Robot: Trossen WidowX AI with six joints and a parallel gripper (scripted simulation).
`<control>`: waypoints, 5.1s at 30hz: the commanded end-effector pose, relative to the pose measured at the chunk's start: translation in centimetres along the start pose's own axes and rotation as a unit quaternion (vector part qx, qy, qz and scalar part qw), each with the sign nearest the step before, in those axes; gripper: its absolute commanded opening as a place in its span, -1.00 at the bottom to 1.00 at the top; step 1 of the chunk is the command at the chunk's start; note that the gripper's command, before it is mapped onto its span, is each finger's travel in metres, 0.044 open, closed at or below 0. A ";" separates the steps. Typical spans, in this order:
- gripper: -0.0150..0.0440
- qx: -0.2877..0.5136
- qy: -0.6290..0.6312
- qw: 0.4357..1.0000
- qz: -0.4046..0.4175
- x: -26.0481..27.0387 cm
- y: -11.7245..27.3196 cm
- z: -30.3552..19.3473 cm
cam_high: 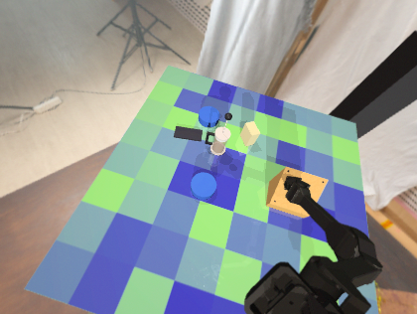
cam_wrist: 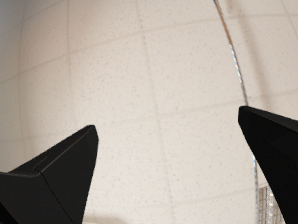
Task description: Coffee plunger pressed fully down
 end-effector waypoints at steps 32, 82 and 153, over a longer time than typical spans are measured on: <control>1.00 0.128 -0.257 0.812 0.509 34.3 14.5 -16.1; 1.00 0.645 -0.568 0.225 0.460 40.3 47.8 -28.2; -0.05 0.644 -0.568 0.225 0.460 44.2 53.0 -25.5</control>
Point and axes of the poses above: the point midway between the two fingers, 35 mm back from their tips, its own y axis back along the fingers, its own x axis across the jaws, z = x × y, the point moved 3 cm from there along y, back along the fingers, and after that the axes turned 7 degrees about -y, right-handed, at the moved point
